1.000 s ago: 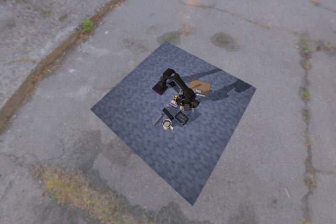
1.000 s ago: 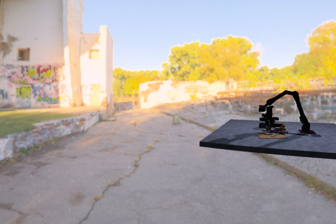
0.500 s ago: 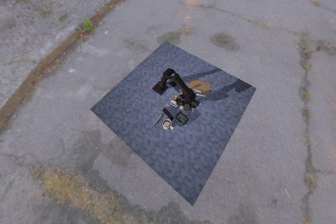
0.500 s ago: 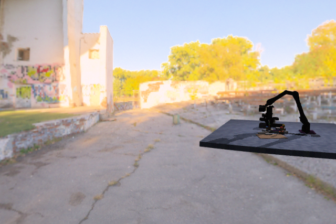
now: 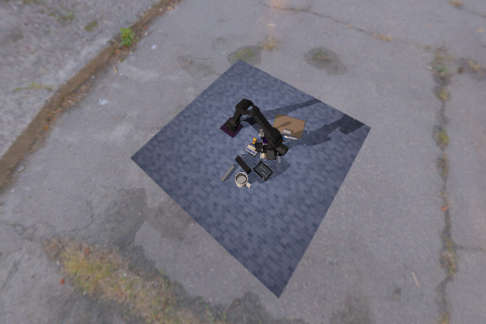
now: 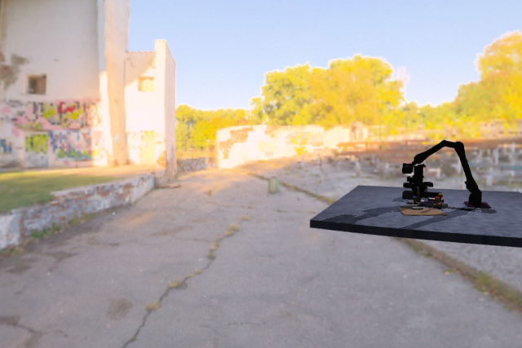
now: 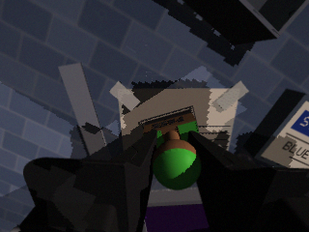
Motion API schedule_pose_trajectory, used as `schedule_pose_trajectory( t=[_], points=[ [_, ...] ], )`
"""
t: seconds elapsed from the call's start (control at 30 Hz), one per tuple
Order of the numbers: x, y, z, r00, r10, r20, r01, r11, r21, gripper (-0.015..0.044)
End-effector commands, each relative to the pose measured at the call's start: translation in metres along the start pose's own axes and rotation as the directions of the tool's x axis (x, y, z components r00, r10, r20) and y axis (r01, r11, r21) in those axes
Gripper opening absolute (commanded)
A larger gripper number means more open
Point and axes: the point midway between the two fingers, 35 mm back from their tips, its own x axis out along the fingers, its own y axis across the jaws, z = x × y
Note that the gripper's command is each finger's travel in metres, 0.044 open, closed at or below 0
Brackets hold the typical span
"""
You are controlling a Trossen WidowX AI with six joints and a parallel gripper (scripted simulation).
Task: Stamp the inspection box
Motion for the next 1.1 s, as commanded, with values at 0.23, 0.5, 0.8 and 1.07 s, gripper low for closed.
schedule_pose_trajectory(
  t=[0.23,0.5,0.8,1.07],
  points=[
    [-0.002,0.0,-0.001,1.0,0.001,-0.005,-0.001,1.0,0.004,0.0],
    [-0.005,0.0,-0.001,1.0,0.001,-0.005,-0.001,1.0,0.004,0.0],
    [-0.01,0.0,-0.001,1.0,0.001,-0.005,-0.001,1.0,0.004,0.0],
    [-0.02,0.001,0.0,1.0,0.001,-0.005,-0.001,1.0,0.004,0.0]
  ],
)
